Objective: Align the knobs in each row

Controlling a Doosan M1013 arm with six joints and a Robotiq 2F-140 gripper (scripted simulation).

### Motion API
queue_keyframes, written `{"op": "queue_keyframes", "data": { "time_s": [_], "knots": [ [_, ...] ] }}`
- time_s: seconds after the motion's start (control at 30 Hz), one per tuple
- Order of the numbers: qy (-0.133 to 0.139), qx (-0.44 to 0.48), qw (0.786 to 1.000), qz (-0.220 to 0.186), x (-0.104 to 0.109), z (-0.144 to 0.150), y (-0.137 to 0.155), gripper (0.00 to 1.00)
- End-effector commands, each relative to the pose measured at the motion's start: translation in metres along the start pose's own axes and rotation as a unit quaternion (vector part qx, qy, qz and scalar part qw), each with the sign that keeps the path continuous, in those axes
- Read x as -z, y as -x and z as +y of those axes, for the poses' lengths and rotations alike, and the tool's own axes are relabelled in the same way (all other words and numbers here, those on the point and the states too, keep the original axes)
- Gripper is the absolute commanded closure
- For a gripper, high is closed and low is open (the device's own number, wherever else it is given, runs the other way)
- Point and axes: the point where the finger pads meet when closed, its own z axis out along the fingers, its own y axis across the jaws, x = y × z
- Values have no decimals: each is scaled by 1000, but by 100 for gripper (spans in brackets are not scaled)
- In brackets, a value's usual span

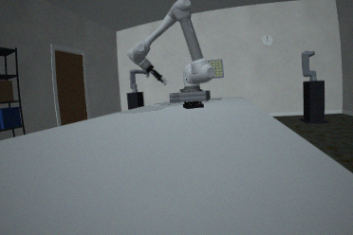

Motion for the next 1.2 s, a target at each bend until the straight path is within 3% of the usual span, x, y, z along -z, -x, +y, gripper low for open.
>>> {"op": "queue_keyframes", "data": {
  "time_s": [0.0,0.2,0.53,0.6,0.67,0.87,1.1,1.17],
  "knots": [
    [0,0,1000,0,0,0,0,0],
    [7,18,1000,14,-2,-9,-2,0],
    [63,181,973,126,-24,-94,-12,0],
    [63,181,973,126,-24,-94,-12,0],
    [80,237,955,159,-32,-124,-10,0],
    [106,326,916,208,-46,-174,-1,0],
    [135,438,850,261,-69,-238,23,0],
    [135,438,850,261,-69,-238,23,0]
  ]
}}
